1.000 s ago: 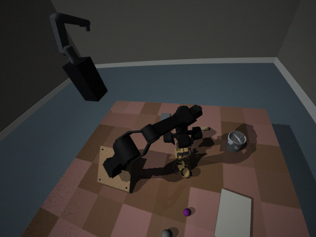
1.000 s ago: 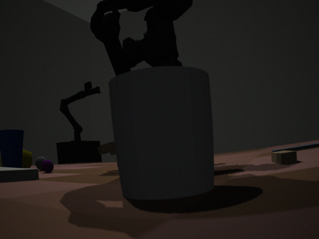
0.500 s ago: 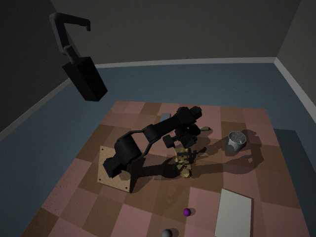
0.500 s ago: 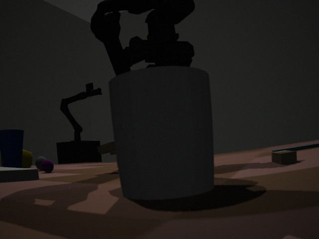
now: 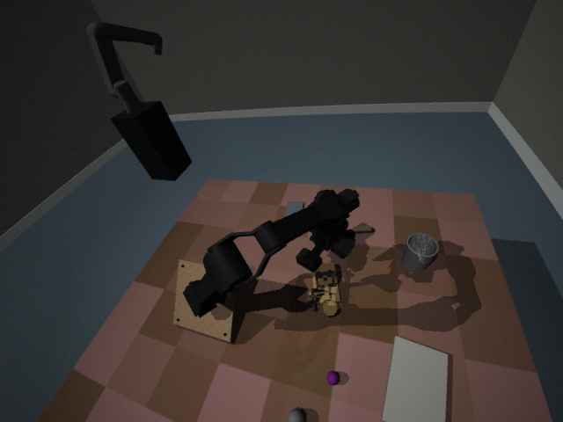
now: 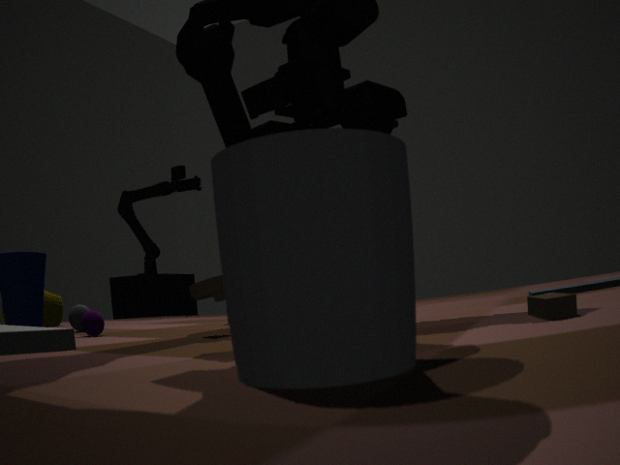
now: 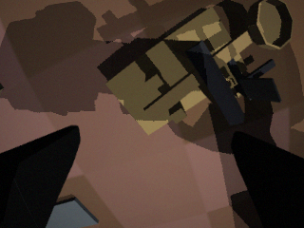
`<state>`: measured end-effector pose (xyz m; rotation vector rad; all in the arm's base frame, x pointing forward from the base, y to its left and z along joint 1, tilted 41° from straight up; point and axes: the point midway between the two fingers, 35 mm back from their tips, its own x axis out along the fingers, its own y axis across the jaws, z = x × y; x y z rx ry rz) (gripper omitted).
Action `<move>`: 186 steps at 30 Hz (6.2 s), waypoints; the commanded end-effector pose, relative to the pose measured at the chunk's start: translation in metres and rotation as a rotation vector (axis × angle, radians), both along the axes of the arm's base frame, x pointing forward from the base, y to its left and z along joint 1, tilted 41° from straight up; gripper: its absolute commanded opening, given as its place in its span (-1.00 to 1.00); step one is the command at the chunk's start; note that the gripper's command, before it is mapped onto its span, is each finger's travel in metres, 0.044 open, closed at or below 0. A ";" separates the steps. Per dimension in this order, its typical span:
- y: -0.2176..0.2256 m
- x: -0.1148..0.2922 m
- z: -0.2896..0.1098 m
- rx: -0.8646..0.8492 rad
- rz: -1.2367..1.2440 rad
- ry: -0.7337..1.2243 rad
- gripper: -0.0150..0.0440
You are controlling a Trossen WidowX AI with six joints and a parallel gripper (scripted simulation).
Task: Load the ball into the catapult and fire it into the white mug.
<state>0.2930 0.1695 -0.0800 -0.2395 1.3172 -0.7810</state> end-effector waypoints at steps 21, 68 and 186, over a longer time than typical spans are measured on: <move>0.001 -0.001 0.002 -0.037 0.643 0.530 1.00; -0.017 -0.002 -0.018 -0.096 1.703 1.403 1.00; -0.051 0.023 -0.056 -0.073 1.194 0.986 -0.49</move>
